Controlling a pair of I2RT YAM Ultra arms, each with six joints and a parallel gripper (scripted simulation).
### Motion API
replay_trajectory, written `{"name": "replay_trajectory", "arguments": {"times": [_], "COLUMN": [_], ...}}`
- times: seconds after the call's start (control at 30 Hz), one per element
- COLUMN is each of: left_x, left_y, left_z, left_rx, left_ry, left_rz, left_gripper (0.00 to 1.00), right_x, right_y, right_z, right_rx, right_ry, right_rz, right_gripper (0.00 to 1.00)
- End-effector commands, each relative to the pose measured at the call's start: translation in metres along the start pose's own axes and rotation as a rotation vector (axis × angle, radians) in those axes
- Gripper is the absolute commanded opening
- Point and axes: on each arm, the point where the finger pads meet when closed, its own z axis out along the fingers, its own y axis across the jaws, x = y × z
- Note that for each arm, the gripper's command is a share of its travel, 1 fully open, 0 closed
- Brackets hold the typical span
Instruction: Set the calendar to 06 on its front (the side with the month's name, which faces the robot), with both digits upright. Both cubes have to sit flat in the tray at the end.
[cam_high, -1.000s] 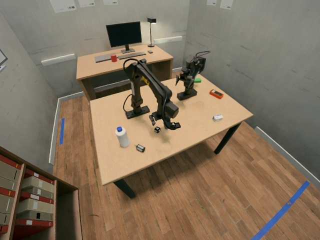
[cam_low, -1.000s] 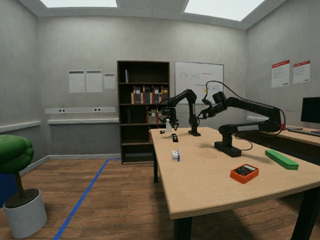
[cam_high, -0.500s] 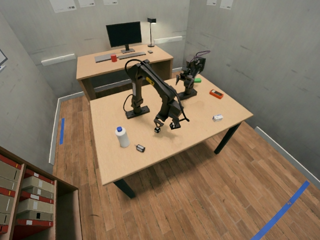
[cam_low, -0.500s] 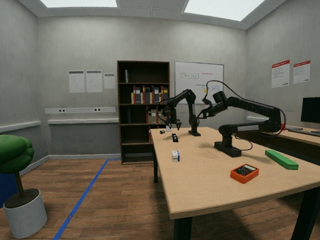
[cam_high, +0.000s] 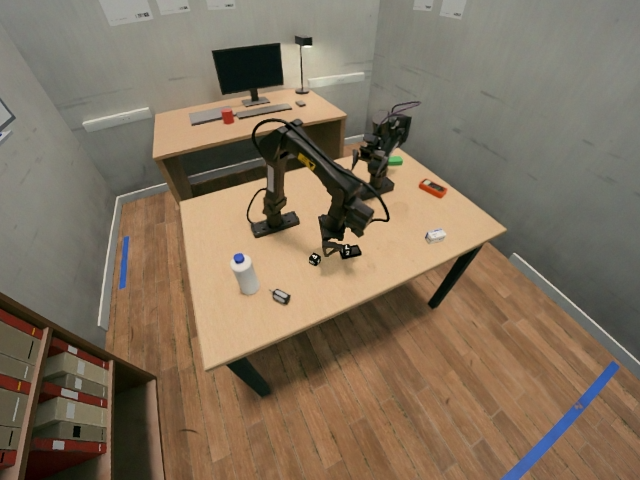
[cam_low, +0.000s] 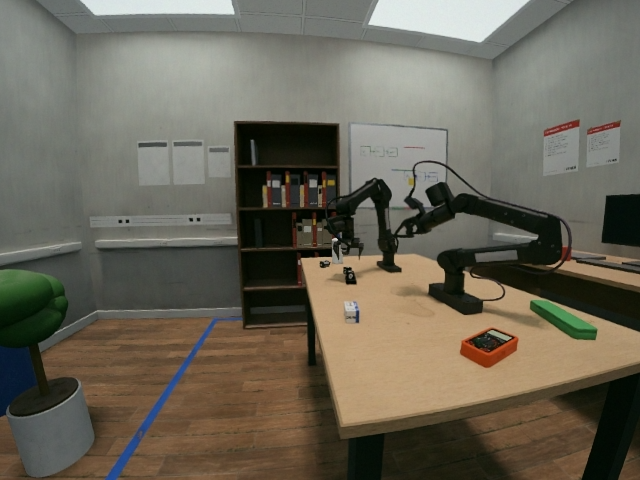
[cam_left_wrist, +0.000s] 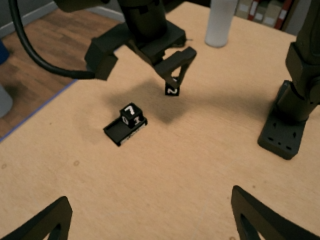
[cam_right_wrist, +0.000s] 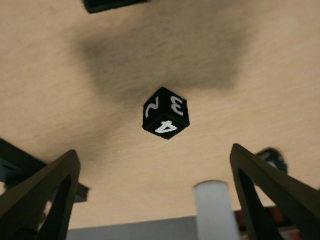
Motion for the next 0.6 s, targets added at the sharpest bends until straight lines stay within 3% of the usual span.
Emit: {"name": "replay_trajectory", "arguments": {"times": [0.0, 0.57], "left_x": [-0.0151, -0.0097], "left_y": [0.0024, 0.0012], "left_z": [-0.0109, -0.0068], "left_rx": [-0.011, -0.005], "left_ry": [-0.052, -0.031], "left_rz": [-0.011, -0.005], "left_gripper": [1.0, 1.0], "right_x": [-0.0107, -0.013], "right_y": [-0.0061, -0.005], "right_z": [-0.0049, -0.0048], "right_rx": [0.028, 0.016], "right_ry": [-0.016, -0.033], "right_rz": [-0.133, -0.072], "right_gripper": [1.0, 1.0]}}
